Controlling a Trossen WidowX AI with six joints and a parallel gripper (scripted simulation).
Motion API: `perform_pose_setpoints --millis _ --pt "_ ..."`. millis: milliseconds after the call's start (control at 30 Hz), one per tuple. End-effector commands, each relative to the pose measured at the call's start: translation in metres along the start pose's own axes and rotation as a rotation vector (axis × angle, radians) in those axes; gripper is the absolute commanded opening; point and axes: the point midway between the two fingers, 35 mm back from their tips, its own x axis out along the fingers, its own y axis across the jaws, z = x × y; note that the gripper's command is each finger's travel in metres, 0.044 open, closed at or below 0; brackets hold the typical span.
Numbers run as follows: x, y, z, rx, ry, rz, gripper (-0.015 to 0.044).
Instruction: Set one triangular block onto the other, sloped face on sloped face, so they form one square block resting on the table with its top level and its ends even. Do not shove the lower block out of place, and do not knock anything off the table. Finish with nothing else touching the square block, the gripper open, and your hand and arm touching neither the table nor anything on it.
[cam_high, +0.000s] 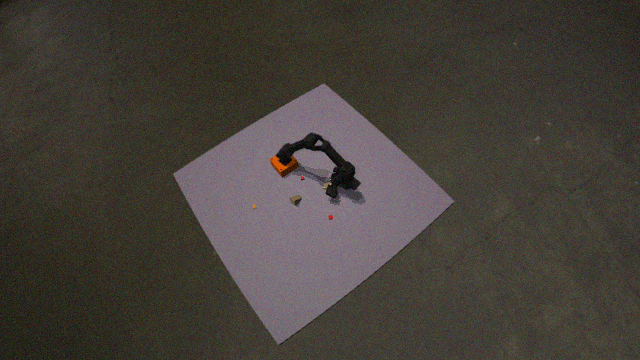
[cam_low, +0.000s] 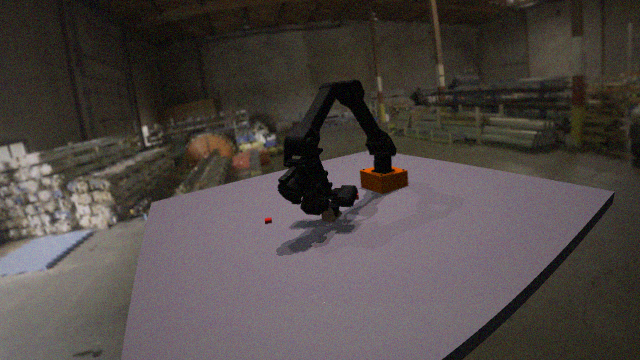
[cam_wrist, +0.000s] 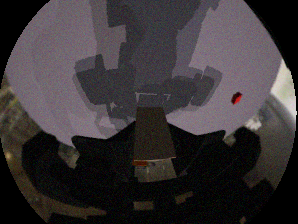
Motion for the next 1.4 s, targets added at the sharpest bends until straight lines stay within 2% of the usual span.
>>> perform_pose_setpoints --millis 0,367,1367 --pt "-0.002 0.000 0.000 0.000 -0.004 -0.001 0.0000" --pt "-0.002 0.000 -0.003 0.000 -0.052 0.000 0.0000" --pt "-0.002 -0.001 -0.056 0.002 -0.830 0.001 0.0000"
